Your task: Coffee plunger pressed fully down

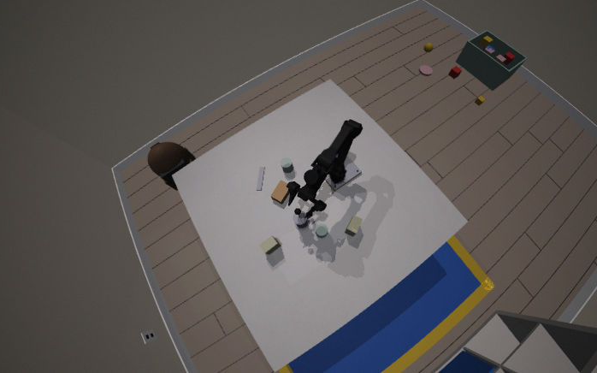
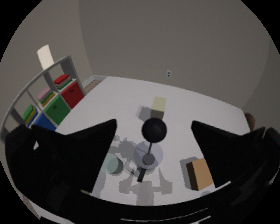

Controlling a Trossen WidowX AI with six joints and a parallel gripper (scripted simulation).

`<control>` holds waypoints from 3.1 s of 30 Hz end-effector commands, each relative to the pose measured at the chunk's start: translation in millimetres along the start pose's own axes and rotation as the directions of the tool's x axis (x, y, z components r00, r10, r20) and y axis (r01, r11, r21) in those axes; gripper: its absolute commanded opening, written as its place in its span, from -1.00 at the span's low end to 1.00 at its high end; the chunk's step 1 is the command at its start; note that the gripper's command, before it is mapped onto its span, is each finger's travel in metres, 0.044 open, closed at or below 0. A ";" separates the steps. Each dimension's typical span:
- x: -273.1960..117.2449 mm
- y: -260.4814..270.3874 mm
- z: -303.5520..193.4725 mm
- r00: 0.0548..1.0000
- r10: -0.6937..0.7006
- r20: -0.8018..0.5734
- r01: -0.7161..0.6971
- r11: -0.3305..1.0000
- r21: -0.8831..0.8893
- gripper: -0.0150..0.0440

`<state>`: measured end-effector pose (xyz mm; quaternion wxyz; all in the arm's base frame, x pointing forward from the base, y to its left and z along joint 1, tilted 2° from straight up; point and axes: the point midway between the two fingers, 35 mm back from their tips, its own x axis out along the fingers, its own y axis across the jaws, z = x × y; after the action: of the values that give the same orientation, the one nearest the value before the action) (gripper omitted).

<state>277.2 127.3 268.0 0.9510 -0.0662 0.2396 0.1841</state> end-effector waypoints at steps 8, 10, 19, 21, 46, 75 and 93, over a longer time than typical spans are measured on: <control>5.0 0.9 -3.3 1.000 0.006 -0.009 -0.006 1.000 -0.004 0.29; 5.0 0.9 -3.3 1.000 0.006 -0.009 -0.006 1.000 -0.004 0.11; 5.0 0.9 -3.3 1.000 0.006 -0.009 -0.006 1.000 -0.004 -0.09; 5.0 0.9 -3.3 1.000 0.006 -0.009 -0.006 1.000 -0.004 -0.09; 27.8 1.1 -32.1 1.000 0.006 -0.008 -0.006 1.000 -0.004 -0.09; 55.6 0.4 -71.3 1.000 0.005 -0.008 -0.006 1.000 -0.004 -0.09; 70.1 -0.7 -77.1 1.000 0.005 -0.007 -0.005 1.000 -0.004 -0.09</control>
<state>303.6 134.3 195.1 0.9594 -0.0550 0.2028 0.1879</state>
